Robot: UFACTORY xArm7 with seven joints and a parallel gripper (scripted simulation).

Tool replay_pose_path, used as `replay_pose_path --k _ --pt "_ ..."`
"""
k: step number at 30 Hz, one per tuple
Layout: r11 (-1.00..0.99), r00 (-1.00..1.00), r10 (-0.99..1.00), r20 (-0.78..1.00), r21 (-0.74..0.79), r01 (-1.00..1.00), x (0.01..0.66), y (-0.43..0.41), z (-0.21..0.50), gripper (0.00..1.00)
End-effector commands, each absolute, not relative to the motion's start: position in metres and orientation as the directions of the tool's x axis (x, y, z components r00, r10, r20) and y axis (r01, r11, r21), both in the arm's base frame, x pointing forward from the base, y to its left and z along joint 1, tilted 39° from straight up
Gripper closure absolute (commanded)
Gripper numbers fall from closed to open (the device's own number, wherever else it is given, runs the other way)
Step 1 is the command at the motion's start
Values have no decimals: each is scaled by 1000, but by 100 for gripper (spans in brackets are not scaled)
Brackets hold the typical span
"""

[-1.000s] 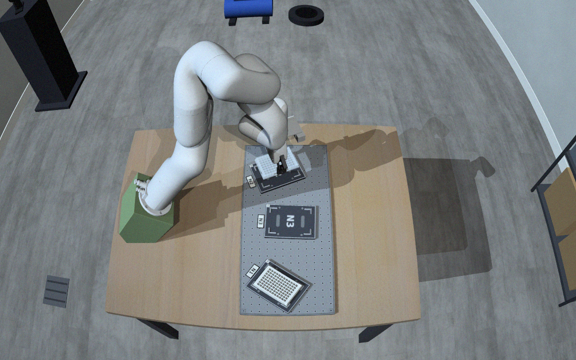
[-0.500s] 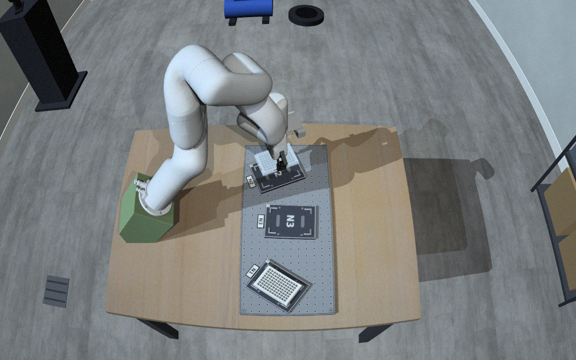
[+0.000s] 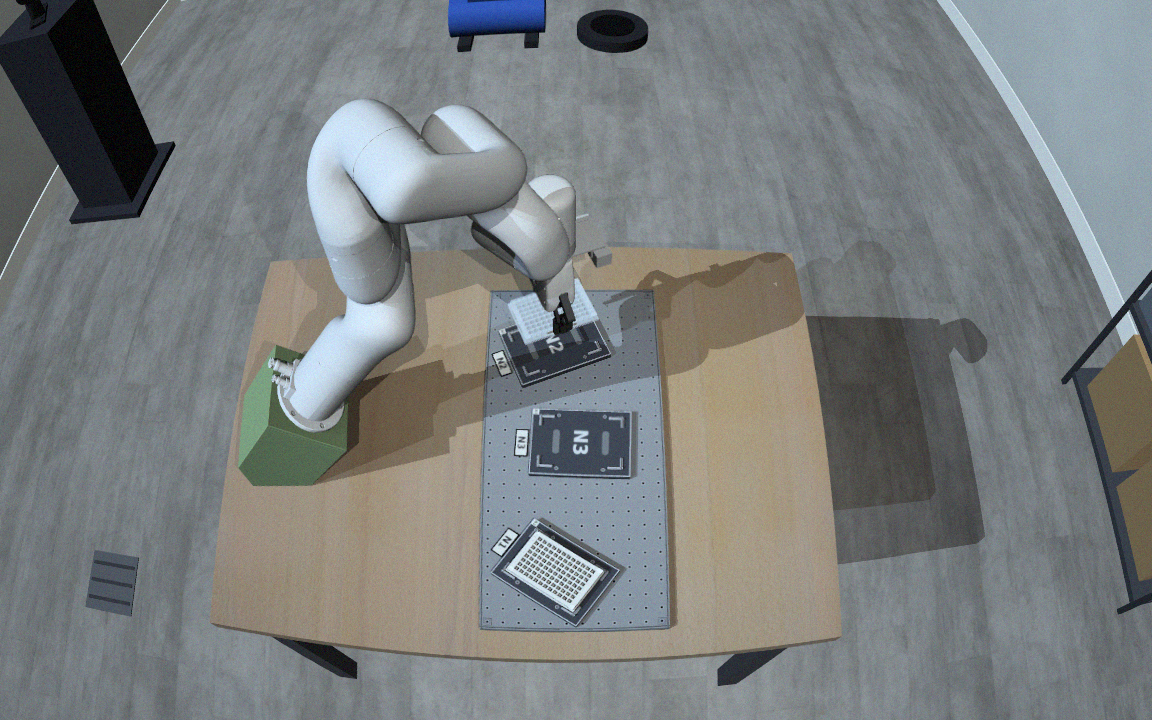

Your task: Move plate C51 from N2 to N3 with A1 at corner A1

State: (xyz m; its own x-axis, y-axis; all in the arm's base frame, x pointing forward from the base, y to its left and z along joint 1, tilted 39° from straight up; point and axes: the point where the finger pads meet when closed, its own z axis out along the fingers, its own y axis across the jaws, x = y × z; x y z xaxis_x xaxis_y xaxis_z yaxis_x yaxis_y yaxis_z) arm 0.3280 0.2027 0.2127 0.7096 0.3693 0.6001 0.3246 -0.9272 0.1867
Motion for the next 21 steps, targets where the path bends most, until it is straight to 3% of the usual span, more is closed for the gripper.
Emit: replay_pose_path --k 1,16,21 --pt "-927 707 369 603 186 326 324 203 219 100" --pt "-927 707 369 603 186 326 319 203 225 100" --pt "-975 752 210 625 84 204 325 178 227 100"
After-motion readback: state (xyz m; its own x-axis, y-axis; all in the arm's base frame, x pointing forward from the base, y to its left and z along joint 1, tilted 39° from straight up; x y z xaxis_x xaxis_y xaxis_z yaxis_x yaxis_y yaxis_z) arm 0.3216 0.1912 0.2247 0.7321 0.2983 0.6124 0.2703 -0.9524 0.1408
